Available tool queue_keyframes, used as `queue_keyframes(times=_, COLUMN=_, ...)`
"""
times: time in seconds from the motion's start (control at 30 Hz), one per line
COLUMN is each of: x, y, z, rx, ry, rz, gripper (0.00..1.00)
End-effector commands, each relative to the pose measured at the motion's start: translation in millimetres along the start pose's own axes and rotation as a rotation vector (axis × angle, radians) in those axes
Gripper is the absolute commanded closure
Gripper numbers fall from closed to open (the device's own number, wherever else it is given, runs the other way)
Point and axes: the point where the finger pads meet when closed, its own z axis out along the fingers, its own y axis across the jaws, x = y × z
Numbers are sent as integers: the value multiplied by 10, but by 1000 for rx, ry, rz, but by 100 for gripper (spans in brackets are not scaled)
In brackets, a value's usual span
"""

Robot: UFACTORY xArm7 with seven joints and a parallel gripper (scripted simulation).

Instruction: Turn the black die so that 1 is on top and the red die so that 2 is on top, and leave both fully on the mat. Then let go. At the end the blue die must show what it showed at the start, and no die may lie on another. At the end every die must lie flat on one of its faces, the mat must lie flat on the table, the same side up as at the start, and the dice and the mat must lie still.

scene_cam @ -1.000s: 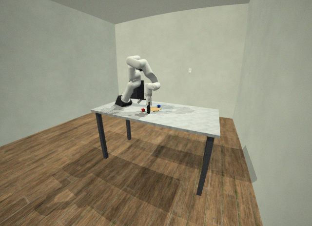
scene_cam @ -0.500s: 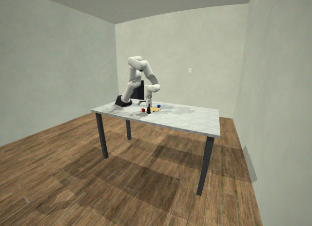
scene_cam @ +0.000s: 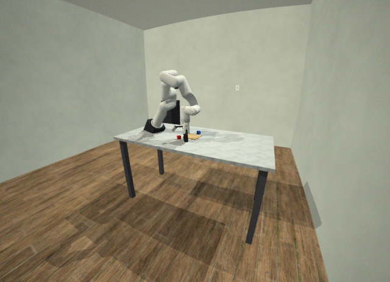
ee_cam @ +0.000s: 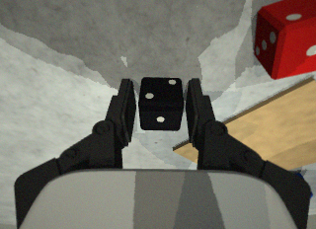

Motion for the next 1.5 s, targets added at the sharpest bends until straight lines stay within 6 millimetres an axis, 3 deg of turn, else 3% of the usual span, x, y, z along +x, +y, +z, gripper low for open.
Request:
queue_keyframes(times=0.0, x=-6, y=-7, z=-5, rx=2, ry=-1, rz=0, gripper=53)
queue_keyframes(times=0.63, x=-6, y=-7, z=-5, rx=2, ry=-1, rz=0, gripper=53)
queue_keyframes(times=0.67, x=-6, y=-7, z=-5, rx=2, ry=-1, rz=0, gripper=73)
queue_keyframes(times=1.47, x=-6, y=-7, z=-5, rx=2, ry=-1, rz=0, gripper=73)
